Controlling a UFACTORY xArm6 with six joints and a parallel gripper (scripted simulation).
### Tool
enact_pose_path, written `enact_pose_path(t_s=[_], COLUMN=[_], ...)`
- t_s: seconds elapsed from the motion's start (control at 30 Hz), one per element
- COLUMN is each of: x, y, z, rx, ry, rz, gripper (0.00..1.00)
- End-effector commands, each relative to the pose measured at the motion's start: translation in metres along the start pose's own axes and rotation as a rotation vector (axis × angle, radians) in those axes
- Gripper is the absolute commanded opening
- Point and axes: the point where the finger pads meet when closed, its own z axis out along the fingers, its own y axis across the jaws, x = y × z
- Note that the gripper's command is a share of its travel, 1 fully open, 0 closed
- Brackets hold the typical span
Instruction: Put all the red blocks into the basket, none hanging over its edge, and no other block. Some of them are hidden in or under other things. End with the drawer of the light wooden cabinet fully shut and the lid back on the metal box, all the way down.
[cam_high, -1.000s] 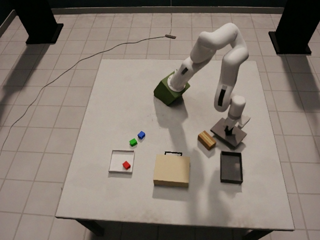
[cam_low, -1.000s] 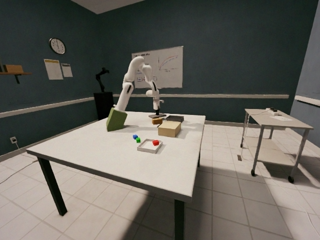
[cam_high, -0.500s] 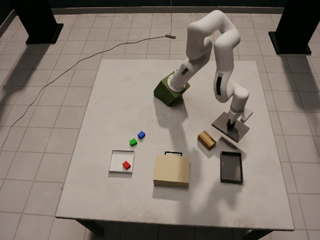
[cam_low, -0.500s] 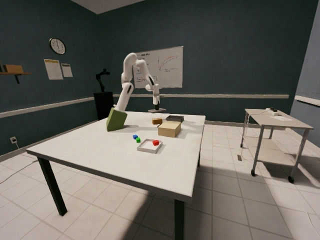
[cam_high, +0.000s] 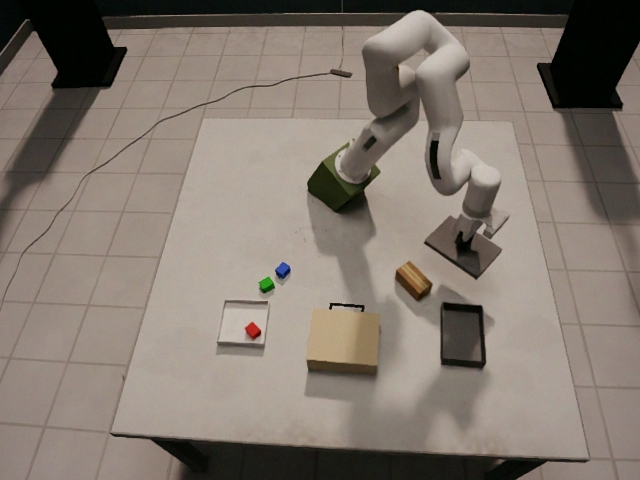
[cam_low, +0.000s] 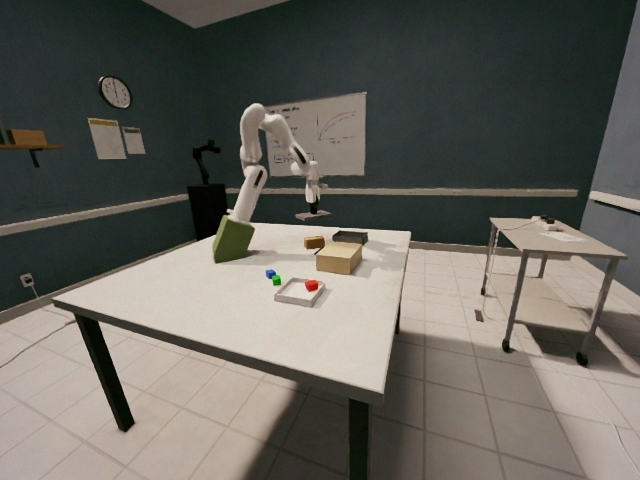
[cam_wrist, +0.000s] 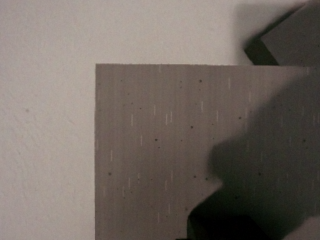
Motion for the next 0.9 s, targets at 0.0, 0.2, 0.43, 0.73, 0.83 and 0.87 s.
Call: enact_pose_path(t_s=[0.0, 0.2, 0.43, 0.73, 0.83, 0.87], x=[0.001, 0.005, 0.063, 0.116, 0.135, 0.140], y=[0.000, 0.003, 0.059, 0.137, 0.159, 0.165], z=[-0.004, -0.004, -0.007, -0.009, -0.007, -0.006], rx=[0.000, -0.001, -0.008, -0.003, 0.000, 0.002], ry=[0.003, 0.002, -0.004, 0.017, 0.008, 0.003], rz=[0.000, 0.018, 0.354, 0.759, 0.888, 0.922], gripper=[0.00, 0.00, 0.00, 0.00, 0.00, 0.00])
